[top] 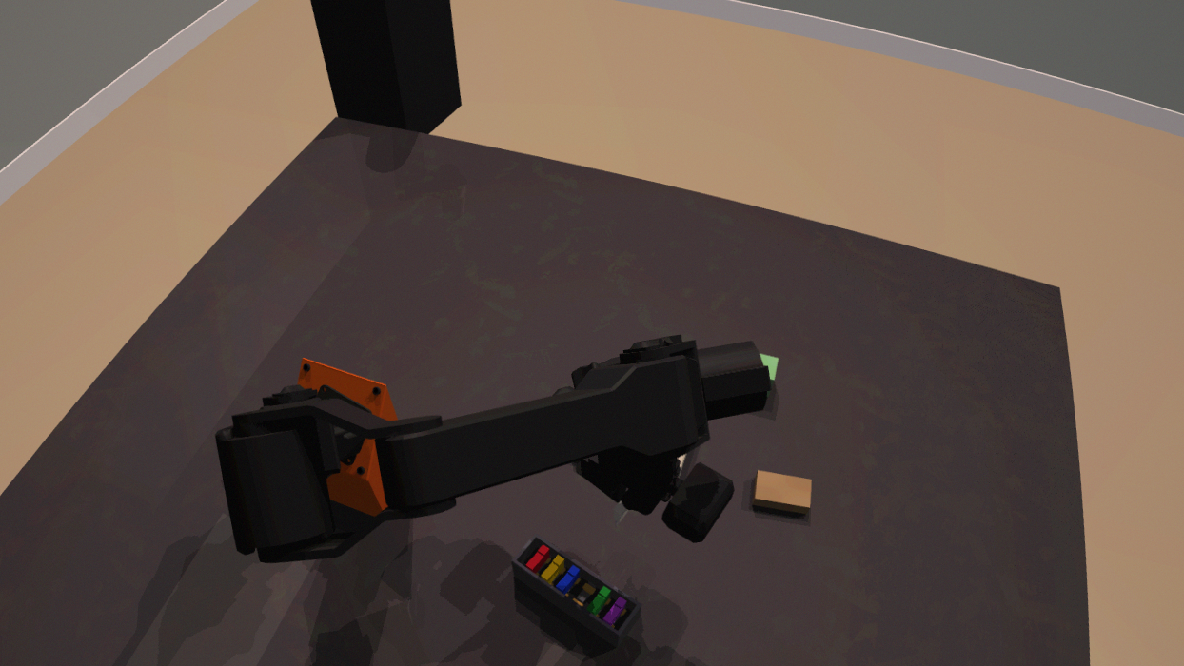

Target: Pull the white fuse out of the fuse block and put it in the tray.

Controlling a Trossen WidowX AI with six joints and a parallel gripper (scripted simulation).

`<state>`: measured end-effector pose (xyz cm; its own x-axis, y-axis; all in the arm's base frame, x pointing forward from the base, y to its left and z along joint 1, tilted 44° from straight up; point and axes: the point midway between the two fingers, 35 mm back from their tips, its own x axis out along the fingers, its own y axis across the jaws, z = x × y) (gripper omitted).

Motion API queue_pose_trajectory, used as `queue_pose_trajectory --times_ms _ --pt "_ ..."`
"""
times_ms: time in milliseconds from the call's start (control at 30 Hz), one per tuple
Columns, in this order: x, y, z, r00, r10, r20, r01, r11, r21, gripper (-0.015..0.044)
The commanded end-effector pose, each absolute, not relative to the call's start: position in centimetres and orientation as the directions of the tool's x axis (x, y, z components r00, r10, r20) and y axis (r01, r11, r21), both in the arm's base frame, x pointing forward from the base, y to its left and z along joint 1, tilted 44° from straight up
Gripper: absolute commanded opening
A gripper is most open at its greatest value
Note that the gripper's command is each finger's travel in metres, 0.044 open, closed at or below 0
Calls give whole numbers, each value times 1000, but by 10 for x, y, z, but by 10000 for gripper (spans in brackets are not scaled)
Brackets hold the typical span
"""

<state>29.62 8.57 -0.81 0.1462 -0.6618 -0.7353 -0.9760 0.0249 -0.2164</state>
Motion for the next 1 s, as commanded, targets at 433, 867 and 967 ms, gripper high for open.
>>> queue_pose_trajectory --times_ms 433,867,967 --pt "275 155 -78 138 -662 -736 -977 33 -213 0" --pt "254 183 -115 139 -672 -728 -975 34 -218 0" --pt "254 180 -118 139 -672 -728 -975 34 -218 0"
